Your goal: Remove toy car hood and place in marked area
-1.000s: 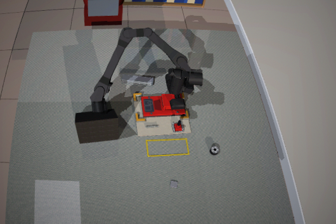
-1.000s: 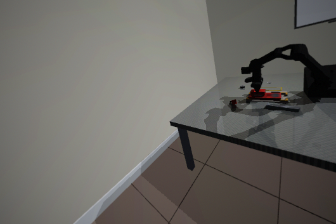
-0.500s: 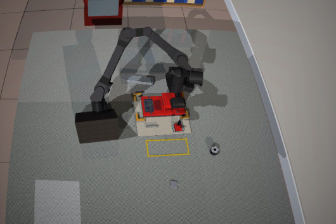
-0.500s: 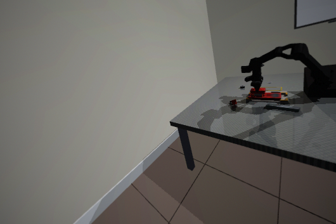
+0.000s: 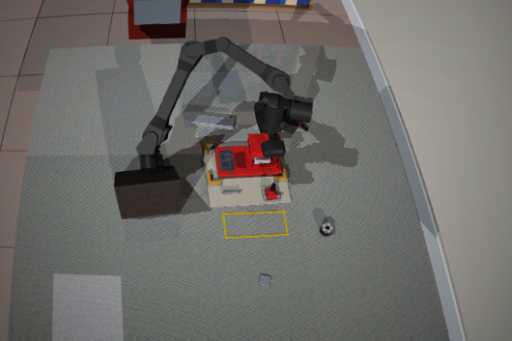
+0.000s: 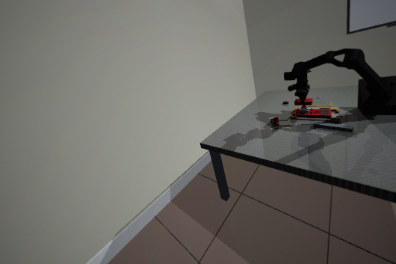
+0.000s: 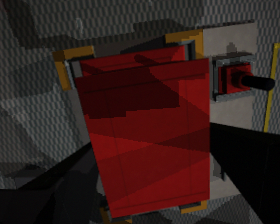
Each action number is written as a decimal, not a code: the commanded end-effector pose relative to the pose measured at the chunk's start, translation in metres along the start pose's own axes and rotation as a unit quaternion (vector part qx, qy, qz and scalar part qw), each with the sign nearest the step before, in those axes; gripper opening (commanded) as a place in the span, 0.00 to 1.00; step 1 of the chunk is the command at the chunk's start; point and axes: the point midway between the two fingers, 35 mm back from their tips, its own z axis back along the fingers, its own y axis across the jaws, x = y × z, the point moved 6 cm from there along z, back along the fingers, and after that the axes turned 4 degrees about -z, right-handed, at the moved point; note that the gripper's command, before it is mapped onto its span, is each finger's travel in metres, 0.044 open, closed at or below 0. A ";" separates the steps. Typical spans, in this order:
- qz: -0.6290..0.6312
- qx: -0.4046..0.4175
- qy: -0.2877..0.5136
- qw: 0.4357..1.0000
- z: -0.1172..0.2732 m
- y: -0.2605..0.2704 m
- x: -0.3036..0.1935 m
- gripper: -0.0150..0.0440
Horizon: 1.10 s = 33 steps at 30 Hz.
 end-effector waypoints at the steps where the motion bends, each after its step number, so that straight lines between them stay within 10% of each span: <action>1: 0.003 -0.003 0.000 1.000 0.012 0.000 -0.001 0.25; 33: 0.000 -0.015 -0.003 1.000 0.016 -0.164 -0.012 0.25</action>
